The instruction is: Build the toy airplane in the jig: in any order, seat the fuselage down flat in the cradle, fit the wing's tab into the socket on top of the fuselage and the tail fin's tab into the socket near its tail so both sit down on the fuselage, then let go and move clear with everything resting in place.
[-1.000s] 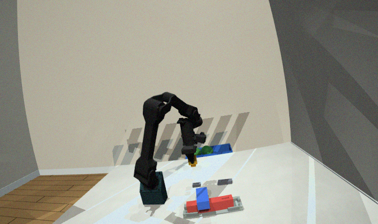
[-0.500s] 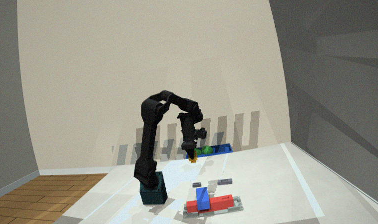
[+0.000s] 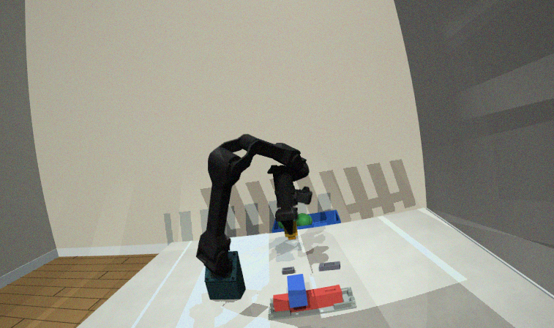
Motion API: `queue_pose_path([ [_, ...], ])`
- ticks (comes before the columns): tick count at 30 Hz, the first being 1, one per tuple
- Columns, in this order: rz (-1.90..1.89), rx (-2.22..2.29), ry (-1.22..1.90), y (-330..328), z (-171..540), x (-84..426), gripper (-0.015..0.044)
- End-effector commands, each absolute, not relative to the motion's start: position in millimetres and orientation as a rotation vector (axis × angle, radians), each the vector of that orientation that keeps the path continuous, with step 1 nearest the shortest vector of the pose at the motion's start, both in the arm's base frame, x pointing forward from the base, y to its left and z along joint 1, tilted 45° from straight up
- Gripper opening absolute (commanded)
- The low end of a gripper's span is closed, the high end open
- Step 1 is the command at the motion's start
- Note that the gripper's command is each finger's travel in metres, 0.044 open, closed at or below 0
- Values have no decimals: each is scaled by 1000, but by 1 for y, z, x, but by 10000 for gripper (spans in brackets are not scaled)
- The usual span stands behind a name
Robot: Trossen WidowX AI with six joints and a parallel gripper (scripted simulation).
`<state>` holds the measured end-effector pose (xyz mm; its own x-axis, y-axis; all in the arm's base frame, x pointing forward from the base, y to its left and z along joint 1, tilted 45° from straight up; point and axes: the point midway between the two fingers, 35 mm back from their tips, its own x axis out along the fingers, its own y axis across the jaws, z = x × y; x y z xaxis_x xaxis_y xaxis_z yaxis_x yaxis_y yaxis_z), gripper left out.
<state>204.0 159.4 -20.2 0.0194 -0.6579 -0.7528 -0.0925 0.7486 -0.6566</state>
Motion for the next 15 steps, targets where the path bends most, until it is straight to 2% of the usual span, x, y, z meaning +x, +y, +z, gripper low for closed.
queue_pose_path([
  [1,-491,-621,1509,154,-16,212,0],
  [15,-479,-607,1511,134,-1,237,0],
])
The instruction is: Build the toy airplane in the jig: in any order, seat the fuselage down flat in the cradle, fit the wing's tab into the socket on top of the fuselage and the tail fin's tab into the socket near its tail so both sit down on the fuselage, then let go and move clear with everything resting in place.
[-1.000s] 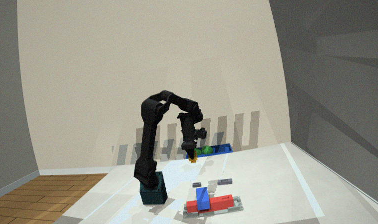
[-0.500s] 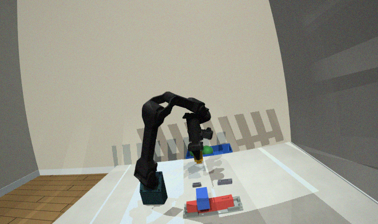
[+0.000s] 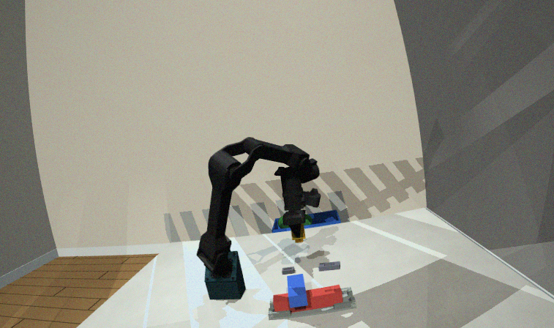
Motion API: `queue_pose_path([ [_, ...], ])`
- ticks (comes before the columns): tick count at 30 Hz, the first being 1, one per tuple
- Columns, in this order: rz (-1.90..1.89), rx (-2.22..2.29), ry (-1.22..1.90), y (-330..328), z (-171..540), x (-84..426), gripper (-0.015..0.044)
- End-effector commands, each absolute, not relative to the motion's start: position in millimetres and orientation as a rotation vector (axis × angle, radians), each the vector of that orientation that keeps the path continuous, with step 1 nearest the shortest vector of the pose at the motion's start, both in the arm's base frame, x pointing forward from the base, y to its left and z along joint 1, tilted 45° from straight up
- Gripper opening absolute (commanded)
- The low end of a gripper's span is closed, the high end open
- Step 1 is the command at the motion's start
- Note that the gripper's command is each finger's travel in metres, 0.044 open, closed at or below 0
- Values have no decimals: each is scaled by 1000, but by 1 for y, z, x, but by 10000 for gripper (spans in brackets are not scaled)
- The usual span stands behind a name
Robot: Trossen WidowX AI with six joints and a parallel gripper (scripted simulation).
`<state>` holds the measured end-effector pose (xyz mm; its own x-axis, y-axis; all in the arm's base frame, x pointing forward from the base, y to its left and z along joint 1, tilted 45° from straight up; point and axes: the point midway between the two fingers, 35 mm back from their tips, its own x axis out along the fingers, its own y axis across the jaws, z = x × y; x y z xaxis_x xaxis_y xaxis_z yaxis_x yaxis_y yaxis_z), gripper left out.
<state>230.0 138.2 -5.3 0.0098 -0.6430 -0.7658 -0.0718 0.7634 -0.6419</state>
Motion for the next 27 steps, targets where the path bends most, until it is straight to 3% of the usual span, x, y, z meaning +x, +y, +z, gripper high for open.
queue_pose_path([
  [1,-477,-608,1511,132,0,239,0],
  [27,-462,-631,1486,82,31,282,0],
])
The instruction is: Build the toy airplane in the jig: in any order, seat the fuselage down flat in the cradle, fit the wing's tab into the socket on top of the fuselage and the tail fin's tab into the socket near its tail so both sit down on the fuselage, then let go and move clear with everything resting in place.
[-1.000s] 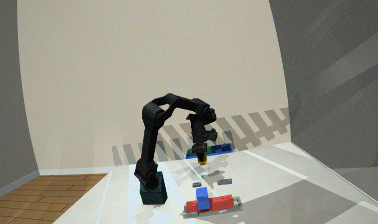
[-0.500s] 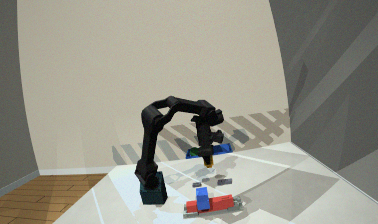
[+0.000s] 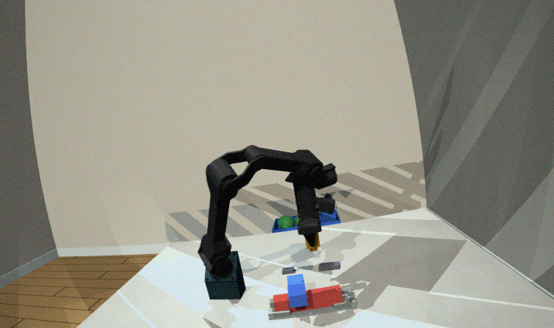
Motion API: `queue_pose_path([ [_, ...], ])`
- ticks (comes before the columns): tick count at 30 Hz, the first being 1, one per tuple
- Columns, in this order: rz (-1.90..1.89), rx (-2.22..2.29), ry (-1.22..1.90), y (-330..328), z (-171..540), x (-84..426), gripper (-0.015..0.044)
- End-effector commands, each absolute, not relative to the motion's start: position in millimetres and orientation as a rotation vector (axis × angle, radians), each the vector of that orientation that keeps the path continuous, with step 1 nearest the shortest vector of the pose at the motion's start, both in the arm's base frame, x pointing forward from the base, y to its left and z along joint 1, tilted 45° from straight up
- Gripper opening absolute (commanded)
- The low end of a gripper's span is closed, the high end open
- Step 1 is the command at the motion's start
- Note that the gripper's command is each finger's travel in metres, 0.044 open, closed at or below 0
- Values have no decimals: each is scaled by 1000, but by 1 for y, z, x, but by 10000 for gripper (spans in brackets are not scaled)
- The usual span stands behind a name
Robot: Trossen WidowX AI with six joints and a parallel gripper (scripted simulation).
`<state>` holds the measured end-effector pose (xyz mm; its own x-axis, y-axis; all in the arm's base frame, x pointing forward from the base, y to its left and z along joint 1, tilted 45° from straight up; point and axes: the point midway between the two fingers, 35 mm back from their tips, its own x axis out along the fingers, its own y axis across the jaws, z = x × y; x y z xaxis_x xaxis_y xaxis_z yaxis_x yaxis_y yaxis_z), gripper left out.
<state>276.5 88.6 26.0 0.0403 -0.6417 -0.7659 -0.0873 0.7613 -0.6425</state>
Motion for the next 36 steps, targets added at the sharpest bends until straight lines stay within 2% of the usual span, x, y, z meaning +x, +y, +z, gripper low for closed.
queue_pose_path([
  [1,-461,-633,1487,80,33,284,0],
  [36,-468,-716,1498,-7,85,319,0],
])
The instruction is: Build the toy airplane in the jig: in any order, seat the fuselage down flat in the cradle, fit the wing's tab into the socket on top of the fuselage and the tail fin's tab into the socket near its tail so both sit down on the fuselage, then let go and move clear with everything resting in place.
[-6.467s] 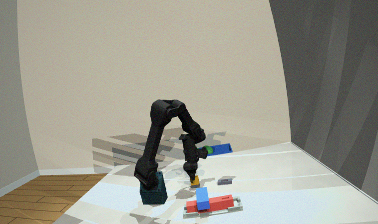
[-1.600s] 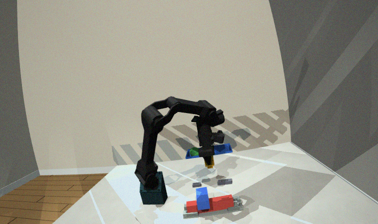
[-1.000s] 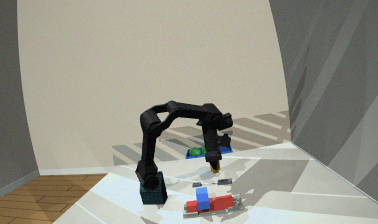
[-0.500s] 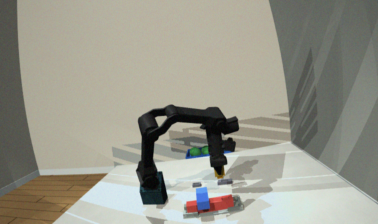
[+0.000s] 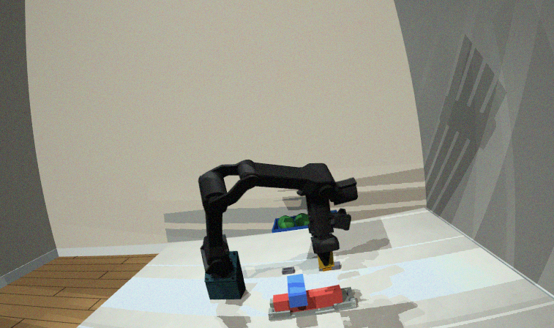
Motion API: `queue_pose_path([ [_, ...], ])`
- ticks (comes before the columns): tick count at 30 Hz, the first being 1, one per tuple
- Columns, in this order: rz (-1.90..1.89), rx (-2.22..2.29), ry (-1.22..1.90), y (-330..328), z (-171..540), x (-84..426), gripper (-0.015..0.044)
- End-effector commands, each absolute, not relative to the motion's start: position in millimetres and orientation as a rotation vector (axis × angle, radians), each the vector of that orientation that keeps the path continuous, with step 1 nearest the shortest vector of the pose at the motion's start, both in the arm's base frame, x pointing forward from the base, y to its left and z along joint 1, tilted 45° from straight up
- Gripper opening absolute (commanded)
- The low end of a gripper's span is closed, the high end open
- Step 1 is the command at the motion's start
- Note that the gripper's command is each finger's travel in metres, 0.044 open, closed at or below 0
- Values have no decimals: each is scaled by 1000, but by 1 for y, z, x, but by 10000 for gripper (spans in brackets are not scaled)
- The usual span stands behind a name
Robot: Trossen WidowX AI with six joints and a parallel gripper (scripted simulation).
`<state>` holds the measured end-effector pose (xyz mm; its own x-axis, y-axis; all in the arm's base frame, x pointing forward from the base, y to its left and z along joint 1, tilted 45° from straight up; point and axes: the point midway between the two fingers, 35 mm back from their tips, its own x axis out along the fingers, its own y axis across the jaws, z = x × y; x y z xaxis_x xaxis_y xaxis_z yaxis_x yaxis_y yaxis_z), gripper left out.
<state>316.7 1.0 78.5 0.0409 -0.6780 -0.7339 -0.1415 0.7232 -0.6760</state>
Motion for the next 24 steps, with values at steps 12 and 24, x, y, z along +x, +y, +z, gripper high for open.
queue_pose_path([
  [12,-480,-740,1506,-32,99,322,26],
  [24,-480,-740,1506,-32,99,322,65],
])
